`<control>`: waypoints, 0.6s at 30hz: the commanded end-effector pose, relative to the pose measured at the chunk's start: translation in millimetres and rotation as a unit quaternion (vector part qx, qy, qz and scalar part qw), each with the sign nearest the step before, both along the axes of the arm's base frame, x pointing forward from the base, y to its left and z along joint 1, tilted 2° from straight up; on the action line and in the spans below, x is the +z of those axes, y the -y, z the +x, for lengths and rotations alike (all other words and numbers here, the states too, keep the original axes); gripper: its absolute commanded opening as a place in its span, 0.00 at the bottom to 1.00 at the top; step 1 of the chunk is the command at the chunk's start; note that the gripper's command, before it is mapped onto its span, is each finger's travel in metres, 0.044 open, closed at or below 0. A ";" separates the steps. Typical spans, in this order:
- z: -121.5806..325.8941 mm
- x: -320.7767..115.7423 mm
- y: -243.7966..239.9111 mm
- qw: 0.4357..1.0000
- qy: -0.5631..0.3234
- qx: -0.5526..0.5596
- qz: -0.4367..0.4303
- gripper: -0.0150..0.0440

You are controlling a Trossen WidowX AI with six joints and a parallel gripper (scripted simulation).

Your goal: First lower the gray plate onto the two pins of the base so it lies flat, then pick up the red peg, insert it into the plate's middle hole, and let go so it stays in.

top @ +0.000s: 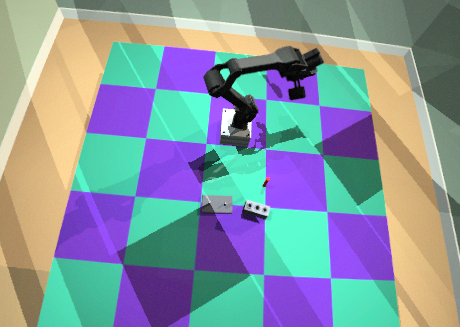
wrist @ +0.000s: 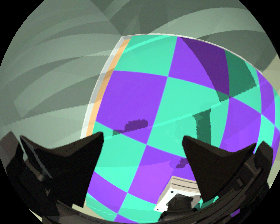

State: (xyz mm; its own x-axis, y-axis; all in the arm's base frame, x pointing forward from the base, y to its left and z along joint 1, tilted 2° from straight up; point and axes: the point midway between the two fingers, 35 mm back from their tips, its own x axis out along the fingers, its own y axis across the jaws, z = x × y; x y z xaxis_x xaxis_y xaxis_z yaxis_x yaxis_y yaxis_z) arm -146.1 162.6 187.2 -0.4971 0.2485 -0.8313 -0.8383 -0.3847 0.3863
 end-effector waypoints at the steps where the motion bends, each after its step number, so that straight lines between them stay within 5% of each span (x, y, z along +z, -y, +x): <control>1: 0.0 0.0 0.0 1.000 0.000 0.000 0.000 0.98; 8: 48.2 -0.5 -55.7 0.997 0.063 -0.049 0.023 1.00; 18: 185.0 -10.0 -112.6 0.975 0.174 -0.139 0.011 1.00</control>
